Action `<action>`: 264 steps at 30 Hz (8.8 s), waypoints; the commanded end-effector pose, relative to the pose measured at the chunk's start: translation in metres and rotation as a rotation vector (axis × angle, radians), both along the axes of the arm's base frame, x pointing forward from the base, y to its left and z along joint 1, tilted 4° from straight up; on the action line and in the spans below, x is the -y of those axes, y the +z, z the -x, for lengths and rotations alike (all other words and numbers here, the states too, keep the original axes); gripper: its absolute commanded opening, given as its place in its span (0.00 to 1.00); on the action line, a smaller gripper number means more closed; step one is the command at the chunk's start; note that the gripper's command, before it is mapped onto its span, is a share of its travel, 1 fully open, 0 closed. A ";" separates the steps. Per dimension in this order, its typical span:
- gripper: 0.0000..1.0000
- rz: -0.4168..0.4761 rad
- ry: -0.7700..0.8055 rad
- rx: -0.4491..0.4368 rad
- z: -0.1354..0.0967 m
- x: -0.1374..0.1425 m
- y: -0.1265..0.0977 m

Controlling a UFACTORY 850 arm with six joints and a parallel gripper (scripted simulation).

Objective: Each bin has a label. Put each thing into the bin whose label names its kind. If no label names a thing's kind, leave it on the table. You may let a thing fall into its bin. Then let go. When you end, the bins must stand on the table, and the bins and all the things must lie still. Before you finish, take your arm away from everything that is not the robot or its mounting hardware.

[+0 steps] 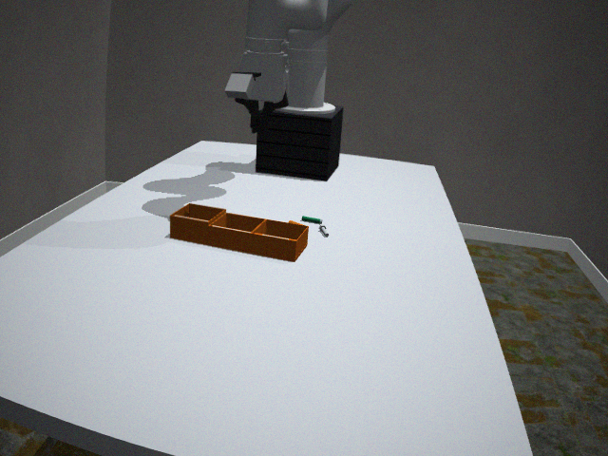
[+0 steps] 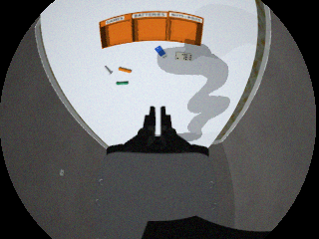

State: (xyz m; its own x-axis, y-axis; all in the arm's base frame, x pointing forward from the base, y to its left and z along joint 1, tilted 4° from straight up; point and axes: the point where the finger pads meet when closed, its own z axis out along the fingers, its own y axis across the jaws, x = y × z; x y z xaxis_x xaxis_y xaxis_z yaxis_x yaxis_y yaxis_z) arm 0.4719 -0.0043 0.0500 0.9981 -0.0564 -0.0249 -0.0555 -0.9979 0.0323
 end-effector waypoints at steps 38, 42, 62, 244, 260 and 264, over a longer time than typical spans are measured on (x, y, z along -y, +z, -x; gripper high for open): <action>0.07 -0.028 -0.027 0.099 -0.135 0.075 -0.100; 0.07 -0.028 -0.027 0.099 -0.137 0.077 -0.102; 0.07 -0.028 -0.027 0.099 -0.139 0.077 -0.142; 0.07 -0.028 -0.027 0.099 -0.153 -0.006 -0.161; 0.07 -0.028 -0.027 0.099 -0.152 -0.006 -0.147; 0.07 -0.028 -0.027 0.099 -0.151 -0.006 -0.142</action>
